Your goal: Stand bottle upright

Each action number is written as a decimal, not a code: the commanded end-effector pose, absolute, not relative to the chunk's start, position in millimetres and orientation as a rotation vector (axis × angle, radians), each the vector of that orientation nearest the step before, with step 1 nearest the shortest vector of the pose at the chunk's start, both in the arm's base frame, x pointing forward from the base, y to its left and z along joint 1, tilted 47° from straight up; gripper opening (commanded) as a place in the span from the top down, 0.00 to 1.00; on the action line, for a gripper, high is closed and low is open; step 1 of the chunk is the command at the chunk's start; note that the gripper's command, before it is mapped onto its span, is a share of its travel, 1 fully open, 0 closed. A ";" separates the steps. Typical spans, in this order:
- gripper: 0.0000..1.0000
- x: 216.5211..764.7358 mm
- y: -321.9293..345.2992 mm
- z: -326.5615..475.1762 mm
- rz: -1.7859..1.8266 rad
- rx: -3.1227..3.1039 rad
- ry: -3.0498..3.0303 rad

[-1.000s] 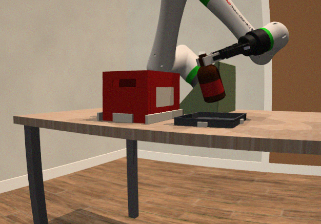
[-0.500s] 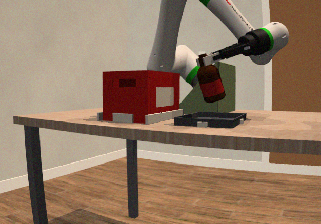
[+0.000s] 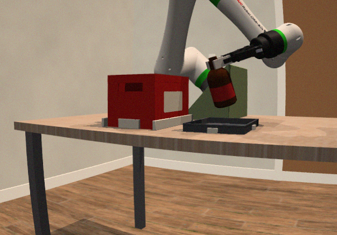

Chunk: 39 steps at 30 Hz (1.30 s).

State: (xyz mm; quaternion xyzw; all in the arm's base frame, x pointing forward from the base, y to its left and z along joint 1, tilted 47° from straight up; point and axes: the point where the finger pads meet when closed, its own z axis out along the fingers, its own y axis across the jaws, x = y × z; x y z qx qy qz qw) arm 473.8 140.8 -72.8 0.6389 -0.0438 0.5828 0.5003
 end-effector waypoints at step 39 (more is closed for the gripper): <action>1.00 472.4 121.8 -90.7 1.409 1.545 -0.106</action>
